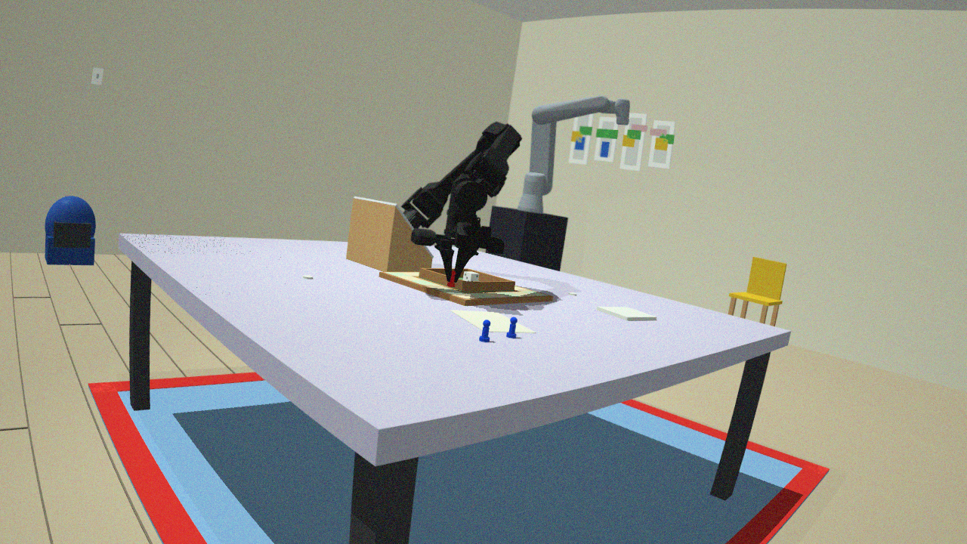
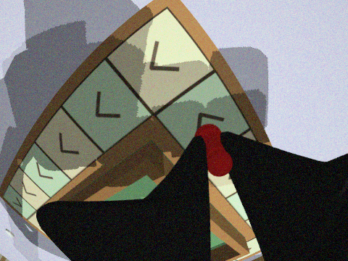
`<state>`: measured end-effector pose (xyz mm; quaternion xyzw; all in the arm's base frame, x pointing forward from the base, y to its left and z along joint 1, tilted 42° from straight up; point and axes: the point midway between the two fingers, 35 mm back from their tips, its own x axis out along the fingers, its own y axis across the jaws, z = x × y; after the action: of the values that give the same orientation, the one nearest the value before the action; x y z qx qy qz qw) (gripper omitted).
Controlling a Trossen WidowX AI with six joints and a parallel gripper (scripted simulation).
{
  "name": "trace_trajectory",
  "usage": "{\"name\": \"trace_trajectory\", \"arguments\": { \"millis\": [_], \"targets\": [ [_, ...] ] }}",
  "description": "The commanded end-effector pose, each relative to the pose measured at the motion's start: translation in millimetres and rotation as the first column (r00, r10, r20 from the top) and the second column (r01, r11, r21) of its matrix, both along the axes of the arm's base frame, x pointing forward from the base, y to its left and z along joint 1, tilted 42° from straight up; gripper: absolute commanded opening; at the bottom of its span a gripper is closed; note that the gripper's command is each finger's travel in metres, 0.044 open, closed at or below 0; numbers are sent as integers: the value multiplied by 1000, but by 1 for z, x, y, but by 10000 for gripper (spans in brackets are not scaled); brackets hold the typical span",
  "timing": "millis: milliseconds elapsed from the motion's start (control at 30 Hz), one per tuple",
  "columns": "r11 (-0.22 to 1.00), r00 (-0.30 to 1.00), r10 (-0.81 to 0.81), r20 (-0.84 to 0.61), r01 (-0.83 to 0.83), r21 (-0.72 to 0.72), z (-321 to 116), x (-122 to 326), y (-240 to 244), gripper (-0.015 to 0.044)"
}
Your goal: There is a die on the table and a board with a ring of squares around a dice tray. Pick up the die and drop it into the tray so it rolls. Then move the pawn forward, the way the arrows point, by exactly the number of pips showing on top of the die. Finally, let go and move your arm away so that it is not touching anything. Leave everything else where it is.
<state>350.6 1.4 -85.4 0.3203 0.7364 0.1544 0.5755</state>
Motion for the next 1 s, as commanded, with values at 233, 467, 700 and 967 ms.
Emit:
{"name": "trace_trajectory", "arguments": {
  "millis": [233,467,700,967],
  "targets": [
    [1000,1000,-5,24,5,-11,52,16,-50,0],
    [1000,1000,-4,23,4,-10,85,16,-76,0],
    [1000,1000,-5,23,5,-15,90,19,-66,0],
    [999,1000,-10,26,11,-33,112,31,-11,0]
  ]
}}
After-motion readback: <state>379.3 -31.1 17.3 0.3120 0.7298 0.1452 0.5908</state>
